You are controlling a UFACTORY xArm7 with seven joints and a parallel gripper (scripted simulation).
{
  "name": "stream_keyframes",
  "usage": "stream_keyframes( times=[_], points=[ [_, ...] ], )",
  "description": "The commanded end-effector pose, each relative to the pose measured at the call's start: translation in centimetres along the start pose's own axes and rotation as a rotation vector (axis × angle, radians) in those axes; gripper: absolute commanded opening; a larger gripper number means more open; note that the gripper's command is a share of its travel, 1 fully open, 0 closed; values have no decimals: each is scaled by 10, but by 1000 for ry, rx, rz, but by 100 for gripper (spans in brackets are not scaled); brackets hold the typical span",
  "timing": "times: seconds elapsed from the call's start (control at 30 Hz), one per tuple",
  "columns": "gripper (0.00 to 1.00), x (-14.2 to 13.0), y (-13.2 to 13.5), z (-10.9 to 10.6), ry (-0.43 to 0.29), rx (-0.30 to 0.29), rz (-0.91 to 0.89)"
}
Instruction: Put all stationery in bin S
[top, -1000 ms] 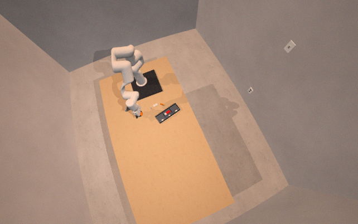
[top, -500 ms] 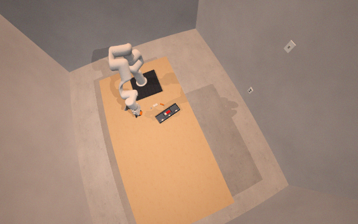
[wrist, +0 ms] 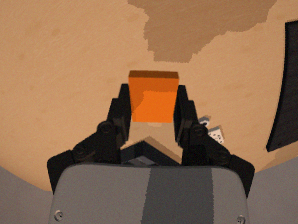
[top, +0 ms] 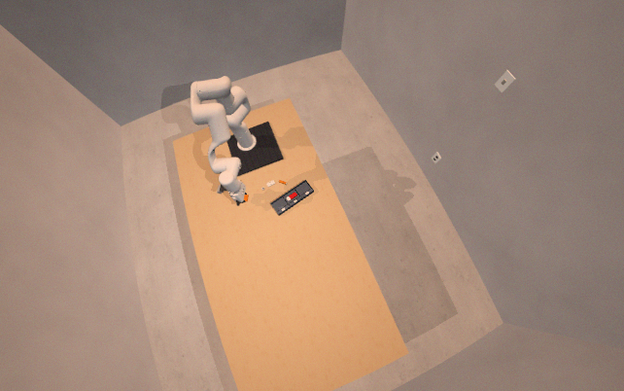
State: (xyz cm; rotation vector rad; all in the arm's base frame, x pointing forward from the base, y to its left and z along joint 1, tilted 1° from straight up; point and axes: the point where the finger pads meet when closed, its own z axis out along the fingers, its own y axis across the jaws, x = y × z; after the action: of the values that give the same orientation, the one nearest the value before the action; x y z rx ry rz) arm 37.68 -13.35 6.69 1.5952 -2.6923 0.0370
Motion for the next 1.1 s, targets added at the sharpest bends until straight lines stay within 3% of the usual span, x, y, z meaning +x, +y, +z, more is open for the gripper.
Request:
stream_keyframes(
  times=[0.0,1.07],
  points=[
    [0,-18,1,0,-2,3,-1],
    [0,-184,27,-1,-4,3,-1]
  ],
)
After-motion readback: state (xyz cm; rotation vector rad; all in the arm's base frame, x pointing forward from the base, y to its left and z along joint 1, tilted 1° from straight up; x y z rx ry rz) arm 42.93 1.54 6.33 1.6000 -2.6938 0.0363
